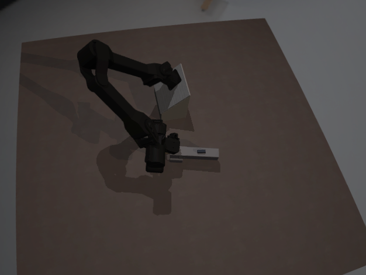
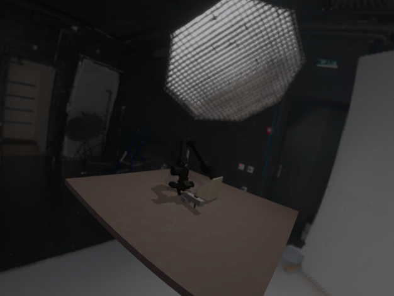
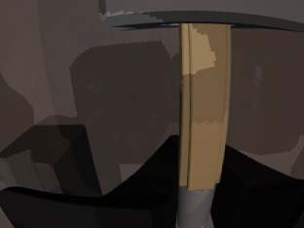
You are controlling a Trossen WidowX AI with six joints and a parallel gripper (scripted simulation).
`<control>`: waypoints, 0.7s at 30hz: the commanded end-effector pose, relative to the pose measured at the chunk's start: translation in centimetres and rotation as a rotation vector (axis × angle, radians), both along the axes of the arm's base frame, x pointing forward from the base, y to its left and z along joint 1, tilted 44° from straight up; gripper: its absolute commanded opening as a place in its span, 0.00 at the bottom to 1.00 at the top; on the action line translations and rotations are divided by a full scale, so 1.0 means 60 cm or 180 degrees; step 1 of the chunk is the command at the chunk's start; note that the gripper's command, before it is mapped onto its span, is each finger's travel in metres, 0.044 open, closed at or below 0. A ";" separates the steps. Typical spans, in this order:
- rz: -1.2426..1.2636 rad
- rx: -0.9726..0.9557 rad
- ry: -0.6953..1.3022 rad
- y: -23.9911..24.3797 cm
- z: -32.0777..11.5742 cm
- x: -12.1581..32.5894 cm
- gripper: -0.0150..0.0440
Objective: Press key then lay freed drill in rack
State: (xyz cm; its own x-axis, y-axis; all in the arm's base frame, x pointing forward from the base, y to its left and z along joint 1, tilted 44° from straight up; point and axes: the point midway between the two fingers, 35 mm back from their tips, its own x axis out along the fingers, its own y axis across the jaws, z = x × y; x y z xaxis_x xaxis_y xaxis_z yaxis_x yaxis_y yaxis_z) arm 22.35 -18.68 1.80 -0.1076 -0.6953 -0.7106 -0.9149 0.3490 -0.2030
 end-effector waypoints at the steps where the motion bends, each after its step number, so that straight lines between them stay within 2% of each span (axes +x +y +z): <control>1: -0.0006 0.0017 -0.0008 0.003 0.002 -0.001 0.25; 21: -0.0006 0.0013 -0.0007 -0.023 0.026 -0.015 0.25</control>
State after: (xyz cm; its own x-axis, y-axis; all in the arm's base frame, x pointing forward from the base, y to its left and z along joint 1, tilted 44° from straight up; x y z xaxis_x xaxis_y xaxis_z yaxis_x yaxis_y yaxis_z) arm 21.50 -19.83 3.13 -0.1117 -0.6937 -0.7115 -0.9127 0.3548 -0.2026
